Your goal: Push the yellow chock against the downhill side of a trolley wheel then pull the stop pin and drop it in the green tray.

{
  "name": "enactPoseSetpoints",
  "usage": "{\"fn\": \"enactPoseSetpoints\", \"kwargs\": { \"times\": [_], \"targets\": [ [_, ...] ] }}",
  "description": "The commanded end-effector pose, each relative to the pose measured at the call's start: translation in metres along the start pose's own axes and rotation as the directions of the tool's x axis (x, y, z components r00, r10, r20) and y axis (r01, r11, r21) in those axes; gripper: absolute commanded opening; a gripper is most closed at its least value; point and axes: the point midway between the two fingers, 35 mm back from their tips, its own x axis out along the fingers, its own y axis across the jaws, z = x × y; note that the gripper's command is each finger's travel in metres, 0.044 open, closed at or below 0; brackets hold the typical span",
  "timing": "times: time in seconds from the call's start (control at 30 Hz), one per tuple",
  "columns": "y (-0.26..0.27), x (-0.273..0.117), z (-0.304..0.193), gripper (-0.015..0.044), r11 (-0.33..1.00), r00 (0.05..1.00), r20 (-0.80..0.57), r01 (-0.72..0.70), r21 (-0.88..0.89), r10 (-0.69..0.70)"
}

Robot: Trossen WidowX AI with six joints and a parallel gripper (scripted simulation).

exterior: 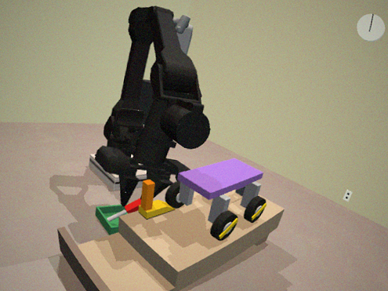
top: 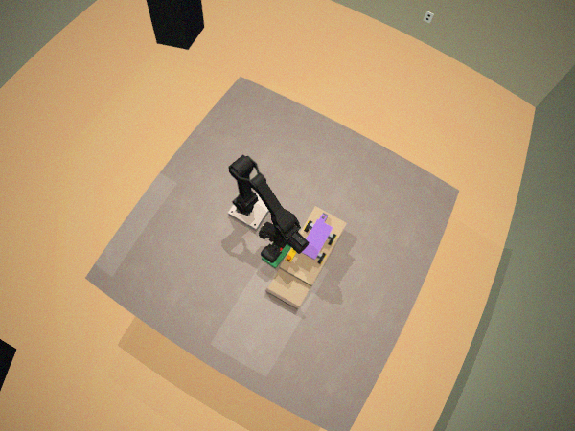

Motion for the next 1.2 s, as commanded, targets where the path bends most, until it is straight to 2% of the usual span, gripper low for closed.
{"fn": "enactPoseSetpoints", "kwargs": {
  "times": [0.0,0.67,0.87,1.17],
  "targets": [
    [-0.002,0.002,0.000,0.0190,1.000,1.000,0.000,-0.004,0.003,0.004],
    [-0.013,0.010,0.000,0.0190,1.000,1.000,0.000,-0.003,0.003,0.003],
    [-0.012,0.008,0.000,0.0340,1.000,1.000,0.000,0.001,0.000,-0.001],
    [-0.010,-0.005,0.000,0.0340,1.000,1.000,0.000,-0.002,0.002,0.002]
  ]
}}
